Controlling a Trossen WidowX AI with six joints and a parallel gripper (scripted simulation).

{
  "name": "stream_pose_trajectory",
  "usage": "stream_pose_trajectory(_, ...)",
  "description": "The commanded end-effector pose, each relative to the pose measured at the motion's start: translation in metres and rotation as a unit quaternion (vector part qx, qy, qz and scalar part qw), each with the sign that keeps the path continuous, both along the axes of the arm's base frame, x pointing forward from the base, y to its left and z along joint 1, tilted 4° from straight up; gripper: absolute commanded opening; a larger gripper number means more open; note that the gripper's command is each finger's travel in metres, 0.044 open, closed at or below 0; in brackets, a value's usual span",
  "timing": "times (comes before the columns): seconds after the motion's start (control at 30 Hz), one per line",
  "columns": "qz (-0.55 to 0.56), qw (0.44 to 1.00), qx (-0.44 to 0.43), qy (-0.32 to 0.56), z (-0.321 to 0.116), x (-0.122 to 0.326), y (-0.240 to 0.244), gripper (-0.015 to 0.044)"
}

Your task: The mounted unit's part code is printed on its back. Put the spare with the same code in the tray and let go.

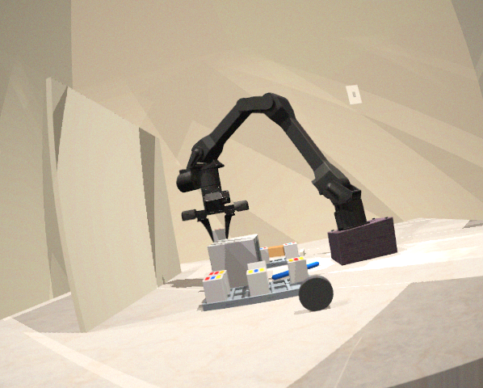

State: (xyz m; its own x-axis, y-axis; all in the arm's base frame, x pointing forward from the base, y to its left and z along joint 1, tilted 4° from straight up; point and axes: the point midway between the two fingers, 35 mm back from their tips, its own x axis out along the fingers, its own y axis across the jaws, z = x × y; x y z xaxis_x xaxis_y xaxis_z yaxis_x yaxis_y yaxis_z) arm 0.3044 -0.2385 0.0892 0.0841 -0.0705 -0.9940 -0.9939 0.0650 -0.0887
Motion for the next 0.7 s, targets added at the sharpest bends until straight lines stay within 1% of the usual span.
stream_pose_trajectory(0.0, 0.002, 1.000, 0.001, -0.001, -0.004, 0.000, 0.000, 0.0000)
stream_pose_trajectory(0.67, 0.002, 1.000, 0.001, -0.001, -0.023, 0.001, 0.000, 0.0000)
